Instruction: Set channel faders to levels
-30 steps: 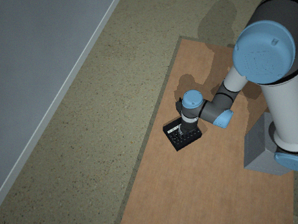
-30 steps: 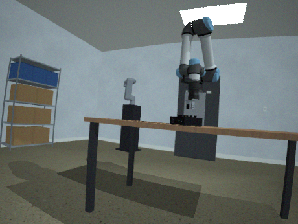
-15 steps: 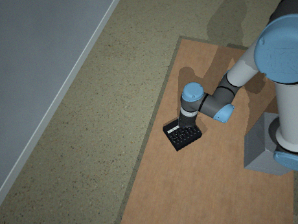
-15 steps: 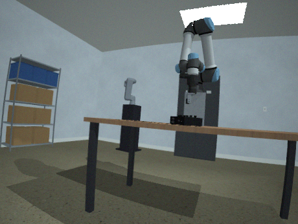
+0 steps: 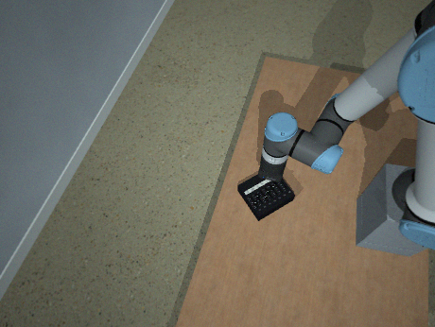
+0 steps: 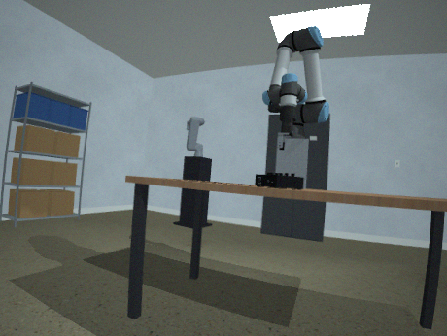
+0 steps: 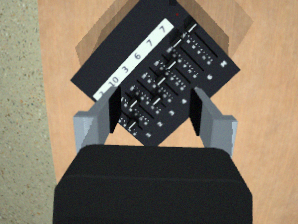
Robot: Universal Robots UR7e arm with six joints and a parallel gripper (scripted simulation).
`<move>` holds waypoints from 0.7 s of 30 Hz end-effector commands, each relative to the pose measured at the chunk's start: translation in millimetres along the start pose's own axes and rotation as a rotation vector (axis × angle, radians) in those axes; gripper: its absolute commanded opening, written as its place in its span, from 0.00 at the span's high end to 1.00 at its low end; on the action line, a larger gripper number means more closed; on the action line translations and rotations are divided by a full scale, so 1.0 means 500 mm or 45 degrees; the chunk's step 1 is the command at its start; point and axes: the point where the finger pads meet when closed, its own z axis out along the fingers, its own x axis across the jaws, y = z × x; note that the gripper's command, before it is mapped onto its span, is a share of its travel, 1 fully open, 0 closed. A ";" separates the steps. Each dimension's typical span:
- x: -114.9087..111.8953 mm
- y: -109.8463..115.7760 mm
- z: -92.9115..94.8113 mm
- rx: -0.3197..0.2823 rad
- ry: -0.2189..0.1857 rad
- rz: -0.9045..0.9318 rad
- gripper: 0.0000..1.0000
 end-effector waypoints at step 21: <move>0.011 0.010 0.020 -0.003 0.010 -0.132 0.00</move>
